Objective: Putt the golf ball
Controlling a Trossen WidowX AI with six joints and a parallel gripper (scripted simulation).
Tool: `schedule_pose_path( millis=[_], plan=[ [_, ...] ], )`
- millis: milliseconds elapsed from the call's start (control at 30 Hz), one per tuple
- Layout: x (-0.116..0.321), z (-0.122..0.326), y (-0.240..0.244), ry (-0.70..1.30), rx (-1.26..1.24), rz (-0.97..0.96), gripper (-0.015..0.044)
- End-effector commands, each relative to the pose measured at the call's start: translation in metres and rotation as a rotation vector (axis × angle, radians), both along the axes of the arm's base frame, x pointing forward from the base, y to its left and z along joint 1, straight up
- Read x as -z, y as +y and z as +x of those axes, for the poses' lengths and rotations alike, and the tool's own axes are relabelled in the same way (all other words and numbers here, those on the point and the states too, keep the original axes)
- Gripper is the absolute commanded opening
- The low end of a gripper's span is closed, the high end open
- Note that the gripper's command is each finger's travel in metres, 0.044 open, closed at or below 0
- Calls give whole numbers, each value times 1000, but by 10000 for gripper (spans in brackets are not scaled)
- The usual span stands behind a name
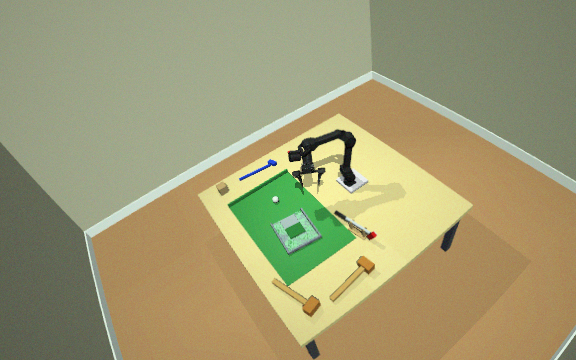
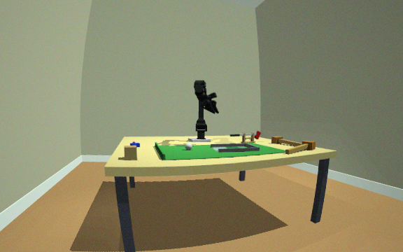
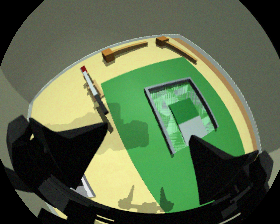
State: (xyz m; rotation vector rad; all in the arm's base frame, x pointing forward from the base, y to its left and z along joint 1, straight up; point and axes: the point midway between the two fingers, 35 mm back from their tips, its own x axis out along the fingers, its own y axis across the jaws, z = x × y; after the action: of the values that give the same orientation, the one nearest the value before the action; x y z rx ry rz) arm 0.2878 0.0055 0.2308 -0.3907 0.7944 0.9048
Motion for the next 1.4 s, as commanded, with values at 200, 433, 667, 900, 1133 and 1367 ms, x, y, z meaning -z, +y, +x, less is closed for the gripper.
schedule_pose_path(
  millis=[200, 433, 667, 900, 1133, 1367],
  plan=[
    [69, -19, 111, 88, -460, -256, 440],
    [110, -53, 178, 67, -769, -442, 440],
    [114, -57, 181, 61, -798, -461, 440],
    [133, -56, 181, 61, -798, -461, 440],
    [138, -56, 180, 61, -798, -461, 440],
    [161, -56, 181, 61, -798, -461, 440]
  ],
)
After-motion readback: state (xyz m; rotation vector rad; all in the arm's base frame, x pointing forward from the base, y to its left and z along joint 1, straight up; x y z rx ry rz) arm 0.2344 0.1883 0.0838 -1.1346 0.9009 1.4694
